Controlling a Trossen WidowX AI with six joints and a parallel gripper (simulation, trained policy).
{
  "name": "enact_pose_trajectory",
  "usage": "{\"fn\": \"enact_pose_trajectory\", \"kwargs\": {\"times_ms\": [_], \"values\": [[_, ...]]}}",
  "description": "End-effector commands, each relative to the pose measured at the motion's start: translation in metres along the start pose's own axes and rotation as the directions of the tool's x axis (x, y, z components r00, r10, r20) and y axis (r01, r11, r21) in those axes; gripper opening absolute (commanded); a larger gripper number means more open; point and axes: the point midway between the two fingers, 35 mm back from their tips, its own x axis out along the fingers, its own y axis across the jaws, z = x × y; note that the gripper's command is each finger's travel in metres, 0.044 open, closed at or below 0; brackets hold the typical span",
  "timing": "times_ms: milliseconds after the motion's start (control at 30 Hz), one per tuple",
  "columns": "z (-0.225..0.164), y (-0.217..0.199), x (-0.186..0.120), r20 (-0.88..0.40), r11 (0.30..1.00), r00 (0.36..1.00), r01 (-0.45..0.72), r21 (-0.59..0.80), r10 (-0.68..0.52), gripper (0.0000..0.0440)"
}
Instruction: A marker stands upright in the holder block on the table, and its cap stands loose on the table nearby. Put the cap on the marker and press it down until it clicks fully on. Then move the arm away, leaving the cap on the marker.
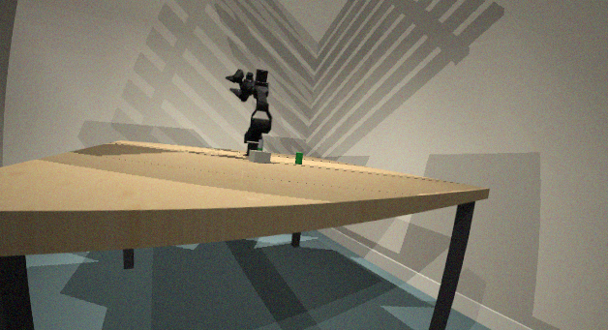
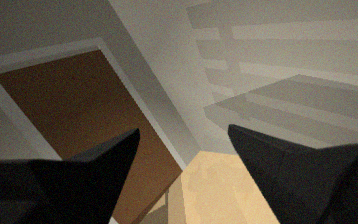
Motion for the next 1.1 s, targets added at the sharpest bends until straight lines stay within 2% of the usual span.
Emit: {"fn": "enact_pose_trajectory", "kwargs": {"times_ms": [0,167,233,1067], "values": [[-0.001,-0.002,0.0,-0.002,1.0,1.0,0.008,0.007,-0.008,0.0374],[-0.003,-0.013,0.0,-0.01,0.998,0.998,0.058,0.033,-0.058,0.0249],[-0.004,-0.017,0.0,-0.014,0.996,0.997,0.078,0.04,-0.078,0.0213],[-0.014,-0.062,-0.006,-0.072,0.94,0.954,0.298,0.166,-0.29,0.0269]]}}
